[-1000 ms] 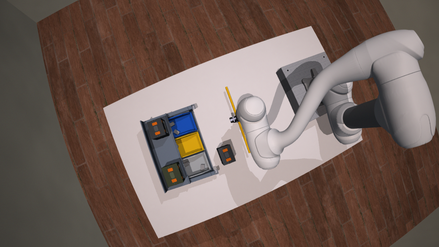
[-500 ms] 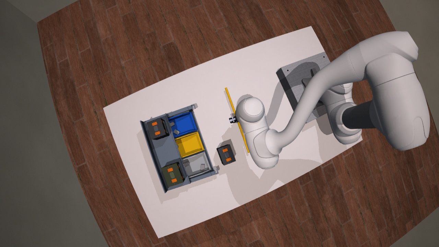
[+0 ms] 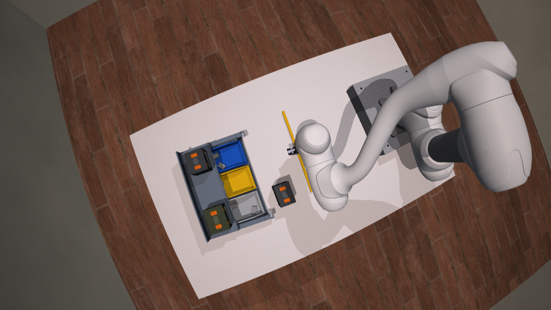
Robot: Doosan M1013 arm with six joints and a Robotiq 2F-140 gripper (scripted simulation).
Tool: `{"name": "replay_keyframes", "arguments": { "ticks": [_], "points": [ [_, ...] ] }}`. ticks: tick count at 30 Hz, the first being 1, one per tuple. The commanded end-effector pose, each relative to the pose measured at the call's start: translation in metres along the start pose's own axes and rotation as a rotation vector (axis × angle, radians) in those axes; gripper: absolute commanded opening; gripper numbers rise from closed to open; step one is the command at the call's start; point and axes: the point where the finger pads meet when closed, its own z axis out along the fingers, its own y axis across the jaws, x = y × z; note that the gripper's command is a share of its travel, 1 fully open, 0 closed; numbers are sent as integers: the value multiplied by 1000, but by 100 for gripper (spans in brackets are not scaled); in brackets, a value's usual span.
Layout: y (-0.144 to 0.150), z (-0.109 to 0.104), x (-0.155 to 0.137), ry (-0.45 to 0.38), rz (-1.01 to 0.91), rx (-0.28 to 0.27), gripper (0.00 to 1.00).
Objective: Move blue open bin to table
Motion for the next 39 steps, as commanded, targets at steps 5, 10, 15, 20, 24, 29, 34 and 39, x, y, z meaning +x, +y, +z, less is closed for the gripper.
{"name": "replay_keyframes", "arguments": {
  "ticks": [5,10,15,20,24,29,34,39],
  "points": [
    [0,1,0,0,0,0,0],
    [0,1,0,0,0,0,0],
    [0,10,0,0,0,0,0],
    [0,10,0,0,0,0,0],
    [0,10,0,0,0,0,0],
    [0,10,0,0,0,0,57],
    [0,10,0,0,0,0,57],
    [0,10,0,0,0,0,57]
  ]
}}
